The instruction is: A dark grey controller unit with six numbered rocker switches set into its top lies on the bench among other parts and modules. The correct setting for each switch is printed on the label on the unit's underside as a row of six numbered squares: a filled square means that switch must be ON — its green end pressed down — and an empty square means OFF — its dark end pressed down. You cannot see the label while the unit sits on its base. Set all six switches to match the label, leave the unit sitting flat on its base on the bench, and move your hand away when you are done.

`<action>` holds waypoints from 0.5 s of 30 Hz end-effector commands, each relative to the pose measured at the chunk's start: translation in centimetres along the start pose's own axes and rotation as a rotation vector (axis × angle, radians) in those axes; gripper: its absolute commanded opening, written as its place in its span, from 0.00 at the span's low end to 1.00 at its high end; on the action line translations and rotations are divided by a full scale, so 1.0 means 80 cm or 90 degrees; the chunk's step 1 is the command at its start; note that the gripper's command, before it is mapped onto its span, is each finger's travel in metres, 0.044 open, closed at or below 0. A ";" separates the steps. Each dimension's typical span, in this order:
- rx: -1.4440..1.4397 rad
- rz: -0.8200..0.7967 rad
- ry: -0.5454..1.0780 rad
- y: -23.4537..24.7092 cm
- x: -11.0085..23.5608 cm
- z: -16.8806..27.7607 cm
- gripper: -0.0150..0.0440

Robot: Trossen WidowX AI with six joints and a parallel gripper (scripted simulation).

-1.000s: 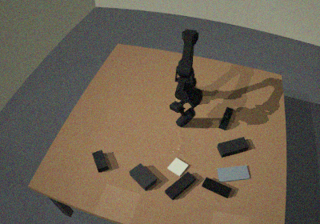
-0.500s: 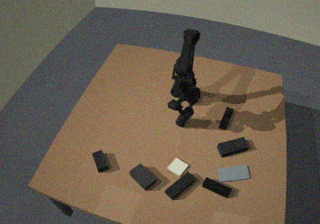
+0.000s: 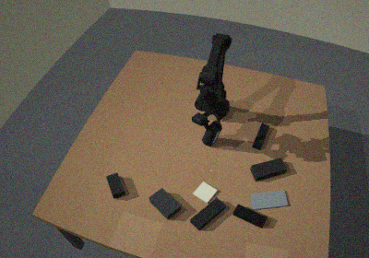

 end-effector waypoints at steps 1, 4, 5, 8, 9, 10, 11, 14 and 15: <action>-0.001 0.000 0.019 0.001 0.001 0.006 0.82; -0.001 0.000 0.024 0.002 0.002 0.009 0.82; -0.001 0.000 0.025 0.002 0.002 0.009 0.82; -0.001 -0.001 0.029 0.002 0.003 0.011 0.82; -0.001 -0.001 0.031 0.002 0.003 0.012 0.82; -0.001 -0.001 0.032 0.002 0.003 0.013 0.82; -0.001 -0.001 0.033 0.002 0.004 0.014 0.82; -0.001 -0.001 0.038 0.002 0.004 0.016 0.82; -0.001 -0.002 0.039 0.002 0.005 0.017 0.82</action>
Point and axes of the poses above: the point midway between the two fingers, 35 mm back from their tips, its own x axis back along the fingers, its own y axis across the jaws, z = x × y, the point moved 7 cm from there along x, back along the fingers, and after that the axes turned 6 degrees about x, right-handed, at the moved point
